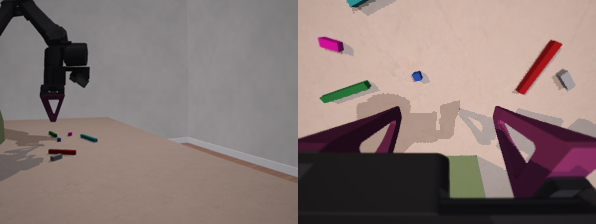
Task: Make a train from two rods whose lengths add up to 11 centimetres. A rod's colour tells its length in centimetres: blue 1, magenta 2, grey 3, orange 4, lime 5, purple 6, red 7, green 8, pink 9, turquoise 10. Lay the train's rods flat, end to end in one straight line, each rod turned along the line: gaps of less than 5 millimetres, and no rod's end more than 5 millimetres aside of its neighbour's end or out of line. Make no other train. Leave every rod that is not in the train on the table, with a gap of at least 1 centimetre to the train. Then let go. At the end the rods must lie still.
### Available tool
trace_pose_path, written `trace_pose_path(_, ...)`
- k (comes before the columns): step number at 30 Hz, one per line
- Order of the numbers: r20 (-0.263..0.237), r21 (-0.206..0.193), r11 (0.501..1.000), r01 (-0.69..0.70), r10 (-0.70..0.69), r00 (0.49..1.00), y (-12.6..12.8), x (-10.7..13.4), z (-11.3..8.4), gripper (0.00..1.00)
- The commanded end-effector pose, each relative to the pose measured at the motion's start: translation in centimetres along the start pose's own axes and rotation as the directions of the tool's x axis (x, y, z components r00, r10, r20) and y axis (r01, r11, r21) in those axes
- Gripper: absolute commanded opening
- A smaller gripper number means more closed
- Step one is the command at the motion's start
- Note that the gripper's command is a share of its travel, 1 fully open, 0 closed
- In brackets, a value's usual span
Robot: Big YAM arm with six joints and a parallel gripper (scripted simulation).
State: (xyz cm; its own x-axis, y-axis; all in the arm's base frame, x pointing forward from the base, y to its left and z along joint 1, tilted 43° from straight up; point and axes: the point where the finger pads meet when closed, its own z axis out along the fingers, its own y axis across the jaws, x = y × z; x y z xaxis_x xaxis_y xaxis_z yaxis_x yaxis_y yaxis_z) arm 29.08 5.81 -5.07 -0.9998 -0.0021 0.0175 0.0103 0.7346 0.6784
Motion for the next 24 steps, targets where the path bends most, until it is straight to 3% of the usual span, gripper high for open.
trace_pose_path(1,0.016,0.002,0.998,0.065,-0.065,0.998,0.28,-0.46,-0.29,1.0)
trace_pose_path(24,0.016,0.002,0.998,0.06,-0.06,0.998,0.29,-0.46,-0.29,1.0)
